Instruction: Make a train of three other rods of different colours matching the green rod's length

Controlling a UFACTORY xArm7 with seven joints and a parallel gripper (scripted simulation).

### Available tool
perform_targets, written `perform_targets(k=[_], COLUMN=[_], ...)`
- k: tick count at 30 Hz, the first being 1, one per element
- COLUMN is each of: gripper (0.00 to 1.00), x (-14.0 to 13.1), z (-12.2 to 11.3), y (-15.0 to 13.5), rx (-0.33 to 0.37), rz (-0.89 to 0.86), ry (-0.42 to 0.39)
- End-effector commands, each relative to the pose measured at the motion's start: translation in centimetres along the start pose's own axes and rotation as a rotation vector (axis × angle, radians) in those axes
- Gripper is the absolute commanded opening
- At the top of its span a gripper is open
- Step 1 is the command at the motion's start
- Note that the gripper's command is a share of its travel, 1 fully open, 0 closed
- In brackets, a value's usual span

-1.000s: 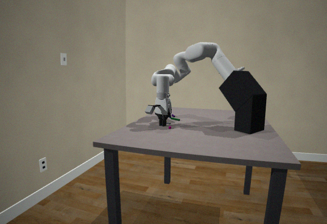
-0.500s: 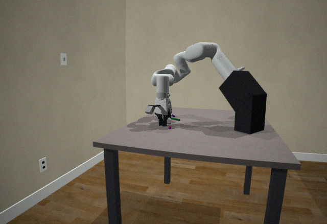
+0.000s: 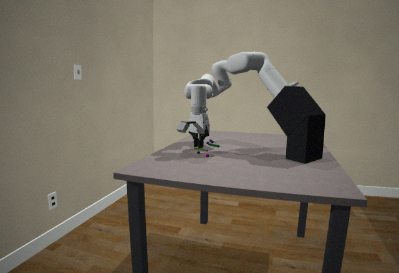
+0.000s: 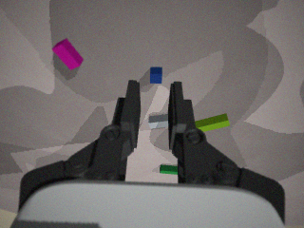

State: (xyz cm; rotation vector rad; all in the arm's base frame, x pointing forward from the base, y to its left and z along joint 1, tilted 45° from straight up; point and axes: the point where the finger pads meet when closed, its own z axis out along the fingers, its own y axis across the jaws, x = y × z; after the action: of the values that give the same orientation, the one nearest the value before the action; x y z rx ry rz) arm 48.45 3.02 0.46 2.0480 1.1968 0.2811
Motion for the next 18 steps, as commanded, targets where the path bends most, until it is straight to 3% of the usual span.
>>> perform_targets(k=[1,15,16,18], gripper=[0.24,0.24,1.0,1.0], x=[0.0,0.0,0.0,0.0], z=[-3.3,-6.0,-6.0,-6.0], y=[0.1,0.1,0.1,0.1], rx=[0.0,0.0,0.0,0.0], rz=[0.0,0.0,0.0,0.0], ry=[0.003,0.003,0.003,0.003])
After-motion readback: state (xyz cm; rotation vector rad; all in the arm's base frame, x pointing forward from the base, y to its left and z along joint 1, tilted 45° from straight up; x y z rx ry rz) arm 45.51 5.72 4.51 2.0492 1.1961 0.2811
